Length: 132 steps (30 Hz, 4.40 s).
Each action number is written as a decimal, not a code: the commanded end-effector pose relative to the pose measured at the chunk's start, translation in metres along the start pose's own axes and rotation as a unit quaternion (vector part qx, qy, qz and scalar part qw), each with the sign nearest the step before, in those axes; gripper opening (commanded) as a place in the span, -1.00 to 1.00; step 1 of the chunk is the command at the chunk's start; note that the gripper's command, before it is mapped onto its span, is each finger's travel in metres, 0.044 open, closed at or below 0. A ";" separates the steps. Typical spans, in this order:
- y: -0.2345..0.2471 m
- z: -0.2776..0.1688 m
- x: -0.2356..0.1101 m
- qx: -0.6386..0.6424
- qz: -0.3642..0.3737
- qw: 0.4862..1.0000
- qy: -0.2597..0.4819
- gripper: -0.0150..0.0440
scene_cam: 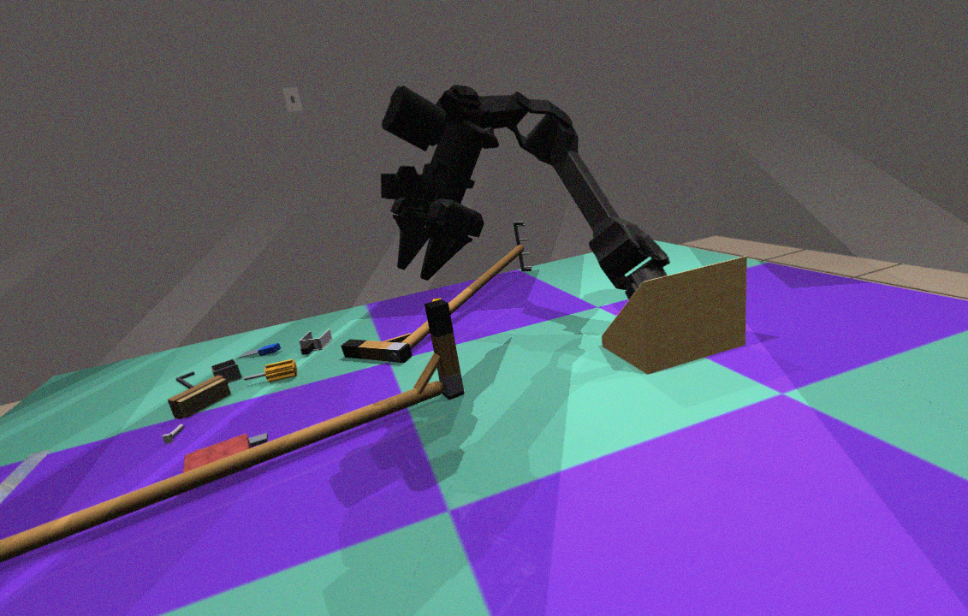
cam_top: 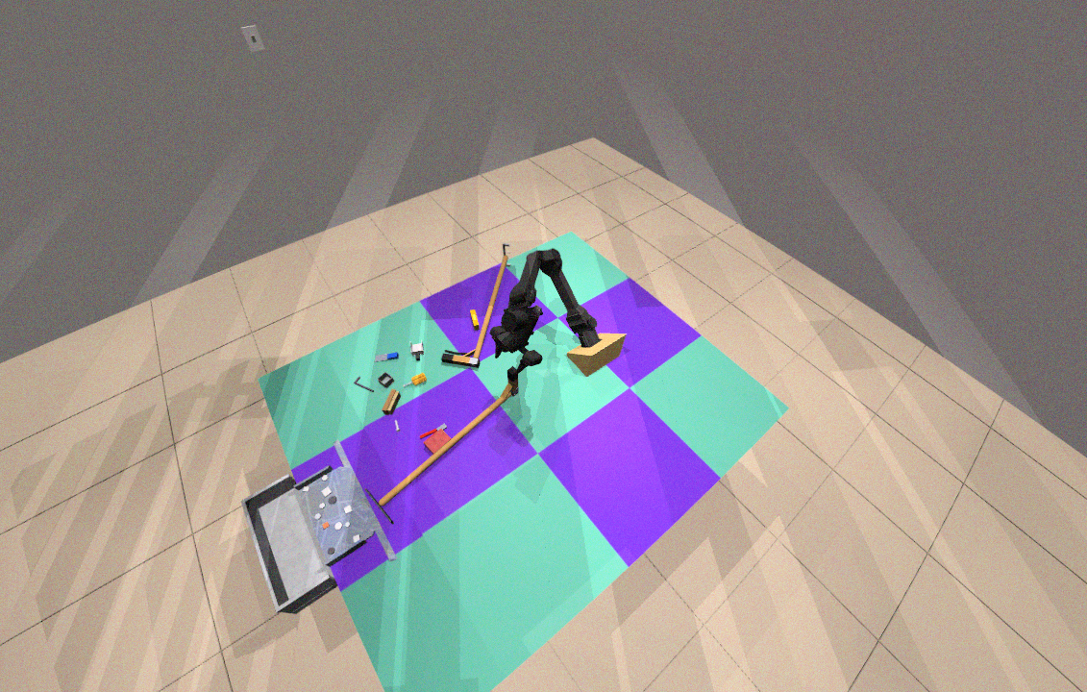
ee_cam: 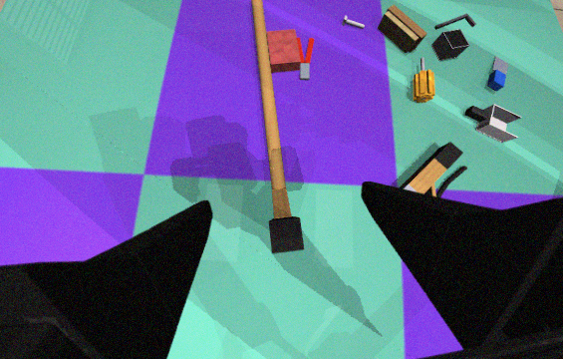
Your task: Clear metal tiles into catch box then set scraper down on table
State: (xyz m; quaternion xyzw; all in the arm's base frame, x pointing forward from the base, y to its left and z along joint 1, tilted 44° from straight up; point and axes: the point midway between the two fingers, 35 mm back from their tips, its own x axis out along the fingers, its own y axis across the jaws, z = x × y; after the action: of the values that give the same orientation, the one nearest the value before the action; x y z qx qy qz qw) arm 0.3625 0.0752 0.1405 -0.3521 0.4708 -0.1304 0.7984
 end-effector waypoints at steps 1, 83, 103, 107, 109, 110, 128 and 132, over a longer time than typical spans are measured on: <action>0.000 -0.009 -0.006 0.003 0.000 1.000 -0.008 1.00; 0.003 -0.066 0.077 0.001 0.003 0.999 -0.040 1.00; 0.001 -0.066 0.083 0.004 0.001 0.999 -0.041 -0.16; 0.001 -0.066 0.083 0.004 0.001 0.999 -0.041 -0.25; 0.001 -0.066 0.083 0.004 0.001 0.999 -0.041 -0.29; 0.001 -0.066 0.083 0.004 0.001 0.999 -0.041 -0.31; -0.010 -0.064 0.082 0.012 -0.004 0.999 -0.041 -0.49; -0.015 -0.064 0.082 0.015 -0.006 0.999 -0.041 -0.49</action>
State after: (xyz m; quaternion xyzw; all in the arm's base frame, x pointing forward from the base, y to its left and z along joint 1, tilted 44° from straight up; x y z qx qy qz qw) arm 0.3508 -0.0016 0.0693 -0.3508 0.4394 -0.1149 0.8189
